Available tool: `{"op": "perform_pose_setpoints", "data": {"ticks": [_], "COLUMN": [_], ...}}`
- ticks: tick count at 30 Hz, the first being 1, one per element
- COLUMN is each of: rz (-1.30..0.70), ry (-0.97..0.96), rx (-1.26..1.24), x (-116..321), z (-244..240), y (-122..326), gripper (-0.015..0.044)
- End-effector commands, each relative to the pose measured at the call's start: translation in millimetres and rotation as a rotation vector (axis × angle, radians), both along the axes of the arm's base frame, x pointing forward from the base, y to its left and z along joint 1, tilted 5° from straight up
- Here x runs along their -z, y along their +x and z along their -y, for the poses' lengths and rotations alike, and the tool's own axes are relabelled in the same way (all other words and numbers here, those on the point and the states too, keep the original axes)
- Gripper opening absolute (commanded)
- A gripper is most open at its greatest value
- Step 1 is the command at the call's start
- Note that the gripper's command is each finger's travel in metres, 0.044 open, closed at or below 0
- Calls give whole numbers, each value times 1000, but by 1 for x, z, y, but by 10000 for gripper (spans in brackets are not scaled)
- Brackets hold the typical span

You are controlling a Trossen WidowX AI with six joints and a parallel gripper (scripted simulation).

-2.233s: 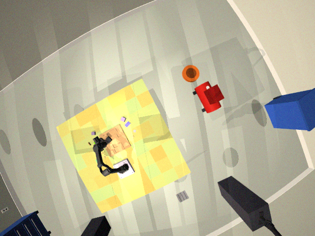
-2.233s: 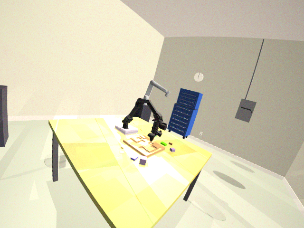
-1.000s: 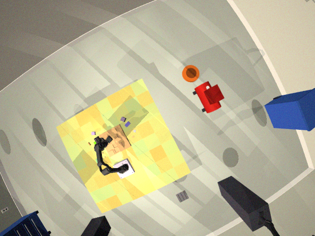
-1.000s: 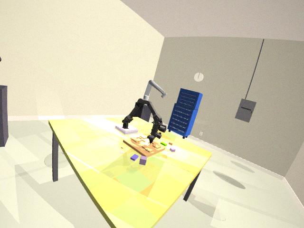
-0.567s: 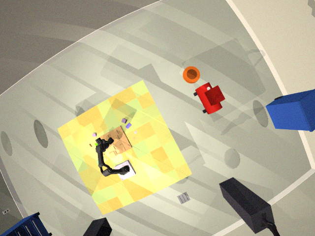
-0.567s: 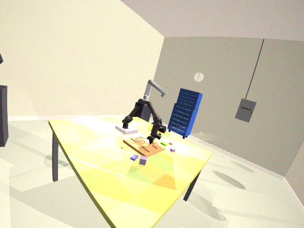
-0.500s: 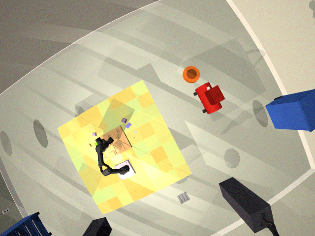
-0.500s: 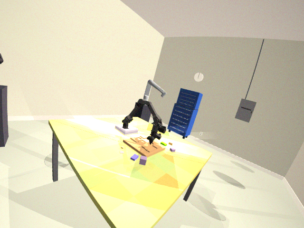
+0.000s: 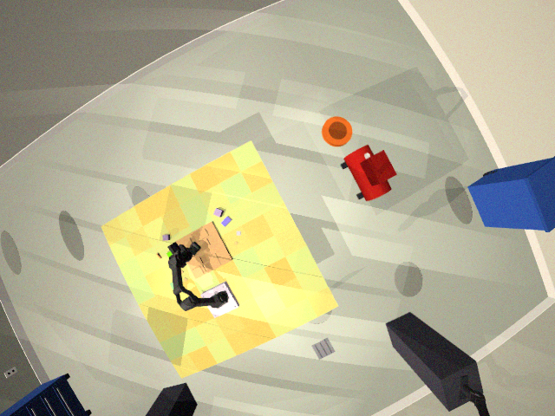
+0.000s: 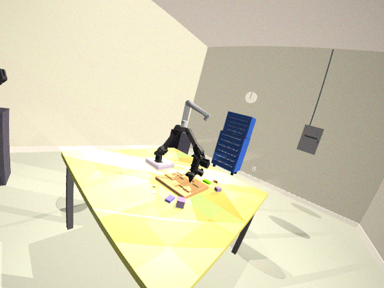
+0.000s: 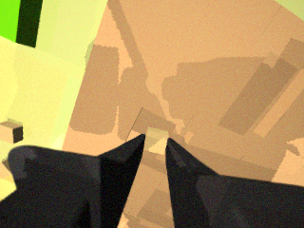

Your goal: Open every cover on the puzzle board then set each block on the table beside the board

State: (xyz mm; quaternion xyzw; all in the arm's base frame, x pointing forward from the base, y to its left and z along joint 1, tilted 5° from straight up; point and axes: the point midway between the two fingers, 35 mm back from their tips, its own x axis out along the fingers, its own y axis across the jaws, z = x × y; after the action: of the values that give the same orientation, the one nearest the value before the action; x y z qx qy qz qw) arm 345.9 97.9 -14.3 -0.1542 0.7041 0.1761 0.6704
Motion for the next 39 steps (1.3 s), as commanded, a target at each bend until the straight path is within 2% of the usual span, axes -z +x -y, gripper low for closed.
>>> {"op": "perform_pose_setpoints", "data": {"ticks": [1,39], "rz": [0,-1], "ry": [0,3], "rx": [0,2], "x": [-3,-57], "z": [0,1], "y": [1,4], "gripper": [80,80]}}
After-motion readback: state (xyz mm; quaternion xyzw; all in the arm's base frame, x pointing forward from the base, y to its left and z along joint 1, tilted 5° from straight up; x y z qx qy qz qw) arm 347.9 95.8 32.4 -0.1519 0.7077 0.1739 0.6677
